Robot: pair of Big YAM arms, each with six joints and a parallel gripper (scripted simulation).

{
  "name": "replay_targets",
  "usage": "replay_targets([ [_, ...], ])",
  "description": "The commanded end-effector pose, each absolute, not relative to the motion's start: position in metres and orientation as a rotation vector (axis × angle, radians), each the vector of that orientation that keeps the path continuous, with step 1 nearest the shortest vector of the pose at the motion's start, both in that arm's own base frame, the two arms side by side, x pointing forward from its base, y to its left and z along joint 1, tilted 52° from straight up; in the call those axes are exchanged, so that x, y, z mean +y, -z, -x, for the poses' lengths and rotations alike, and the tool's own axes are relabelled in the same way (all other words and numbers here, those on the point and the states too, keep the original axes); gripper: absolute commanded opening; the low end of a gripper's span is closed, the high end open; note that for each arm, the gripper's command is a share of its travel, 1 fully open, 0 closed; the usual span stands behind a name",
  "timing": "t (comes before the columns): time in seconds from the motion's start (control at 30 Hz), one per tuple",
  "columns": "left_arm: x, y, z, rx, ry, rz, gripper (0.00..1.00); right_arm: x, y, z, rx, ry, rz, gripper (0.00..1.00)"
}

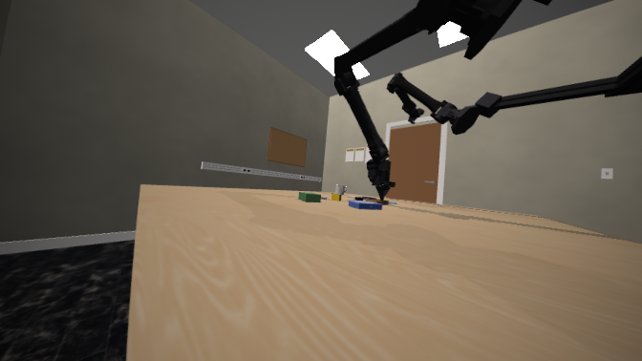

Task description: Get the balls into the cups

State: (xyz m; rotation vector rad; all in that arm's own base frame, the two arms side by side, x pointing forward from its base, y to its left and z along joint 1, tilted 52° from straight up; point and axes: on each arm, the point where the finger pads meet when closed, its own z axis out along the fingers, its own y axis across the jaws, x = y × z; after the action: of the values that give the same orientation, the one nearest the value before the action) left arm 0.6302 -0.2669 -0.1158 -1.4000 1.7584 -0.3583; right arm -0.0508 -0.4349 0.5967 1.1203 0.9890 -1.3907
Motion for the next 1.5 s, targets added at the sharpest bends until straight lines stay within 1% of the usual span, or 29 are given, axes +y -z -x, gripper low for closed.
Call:
replay_targets([
  [0.0,-0.266,0.134,-0.619,1.786,0.335,1.379,0.00,-0.424,-0.626,0.058,0.955,1.434,-1.093,1.00],
  [0.6,-0.261,0.152,-0.597,1.788,0.340,1.379,0.00,-0.424,-0.626,0.058,0.955,1.434,-1.093,1.00],
  [1.27,-0.258,0.158,-0.590,1.791,0.336,1.382,0.00,-0.424,-0.626,0.058,0.955,1.434,-1.093,1.00],
  [1.47,-0.266,0.134,-0.592,1.774,0.365,1.387,0.00,-0.424,-0.626,0.058,0.955,1.434,-1.093,1.00],
])
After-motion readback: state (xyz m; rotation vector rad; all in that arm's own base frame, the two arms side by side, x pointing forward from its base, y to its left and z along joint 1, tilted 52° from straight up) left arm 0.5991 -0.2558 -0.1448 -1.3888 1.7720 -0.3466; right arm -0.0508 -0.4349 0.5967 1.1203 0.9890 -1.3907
